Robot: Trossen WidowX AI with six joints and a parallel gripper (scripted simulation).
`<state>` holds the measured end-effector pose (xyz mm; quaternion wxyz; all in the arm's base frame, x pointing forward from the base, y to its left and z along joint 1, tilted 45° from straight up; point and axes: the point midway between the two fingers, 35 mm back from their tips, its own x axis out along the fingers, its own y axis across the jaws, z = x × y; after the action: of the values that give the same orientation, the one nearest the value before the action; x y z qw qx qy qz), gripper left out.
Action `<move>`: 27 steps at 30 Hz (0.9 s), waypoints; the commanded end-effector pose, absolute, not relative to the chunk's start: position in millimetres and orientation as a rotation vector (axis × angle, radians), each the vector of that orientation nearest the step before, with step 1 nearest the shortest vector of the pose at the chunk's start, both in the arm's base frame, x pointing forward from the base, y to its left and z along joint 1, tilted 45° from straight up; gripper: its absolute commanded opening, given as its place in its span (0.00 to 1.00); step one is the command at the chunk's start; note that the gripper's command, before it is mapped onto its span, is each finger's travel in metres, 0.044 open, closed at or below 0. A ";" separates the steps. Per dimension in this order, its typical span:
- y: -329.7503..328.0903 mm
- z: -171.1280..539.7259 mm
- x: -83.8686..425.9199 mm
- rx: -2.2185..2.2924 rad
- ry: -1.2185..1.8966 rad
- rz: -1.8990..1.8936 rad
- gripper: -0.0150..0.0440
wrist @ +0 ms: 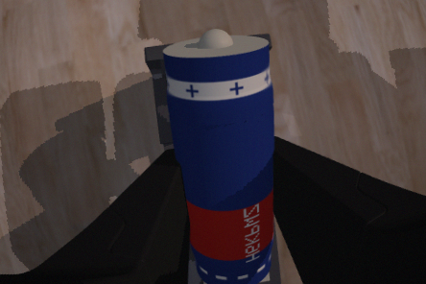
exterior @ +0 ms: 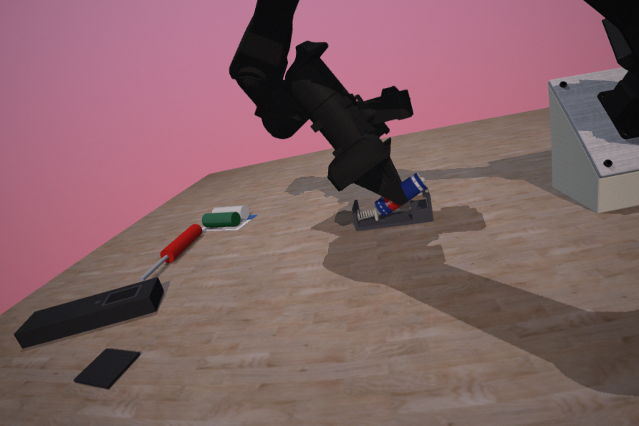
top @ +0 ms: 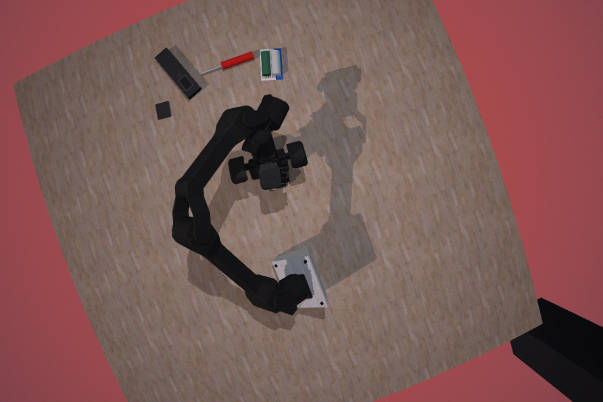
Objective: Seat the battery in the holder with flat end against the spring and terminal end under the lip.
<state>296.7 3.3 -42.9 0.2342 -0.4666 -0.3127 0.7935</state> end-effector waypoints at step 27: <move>5.7 -46.2 310.6 -1.244 -0.878 2.212 0.39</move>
<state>307.2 5.7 -46.0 0.2265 -0.4490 -0.3184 0.8036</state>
